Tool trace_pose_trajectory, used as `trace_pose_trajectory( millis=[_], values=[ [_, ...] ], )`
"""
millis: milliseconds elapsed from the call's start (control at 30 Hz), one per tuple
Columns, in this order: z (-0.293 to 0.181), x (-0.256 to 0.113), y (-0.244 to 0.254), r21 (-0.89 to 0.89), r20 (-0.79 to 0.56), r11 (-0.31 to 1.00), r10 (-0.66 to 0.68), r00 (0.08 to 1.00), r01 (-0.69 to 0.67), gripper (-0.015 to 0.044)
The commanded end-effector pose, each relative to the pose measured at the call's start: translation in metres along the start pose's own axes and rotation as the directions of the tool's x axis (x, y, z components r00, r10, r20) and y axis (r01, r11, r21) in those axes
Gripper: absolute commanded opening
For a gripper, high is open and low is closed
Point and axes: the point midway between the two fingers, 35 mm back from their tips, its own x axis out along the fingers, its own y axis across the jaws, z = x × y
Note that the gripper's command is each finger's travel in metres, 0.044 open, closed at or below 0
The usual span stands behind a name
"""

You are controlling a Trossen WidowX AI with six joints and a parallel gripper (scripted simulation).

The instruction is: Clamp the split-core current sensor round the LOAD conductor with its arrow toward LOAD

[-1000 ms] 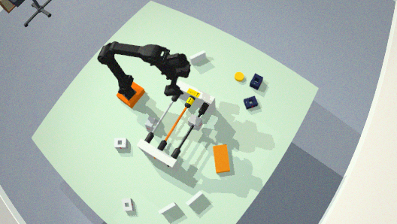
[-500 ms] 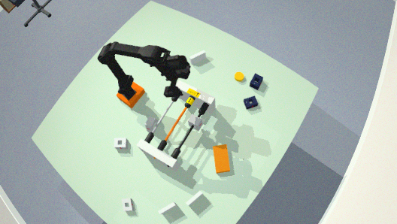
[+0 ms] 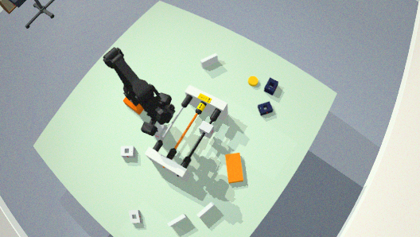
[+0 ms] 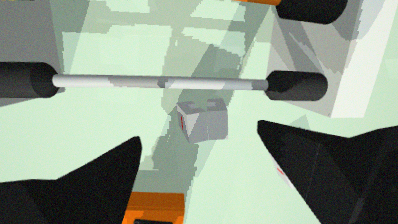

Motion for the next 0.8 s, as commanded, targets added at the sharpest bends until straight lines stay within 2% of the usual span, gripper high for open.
trace_pose_trajectory(
  millis=[0,767],
  values=[
    [-0.023,0.008,-0.011,0.017,-0.057,1.0,0.019,0.998,-0.018,0.044],
    [-0.023,0.035,-0.012,0.017,-0.057,1.0,0.019,0.998,-0.018,0.044]
  ],
)
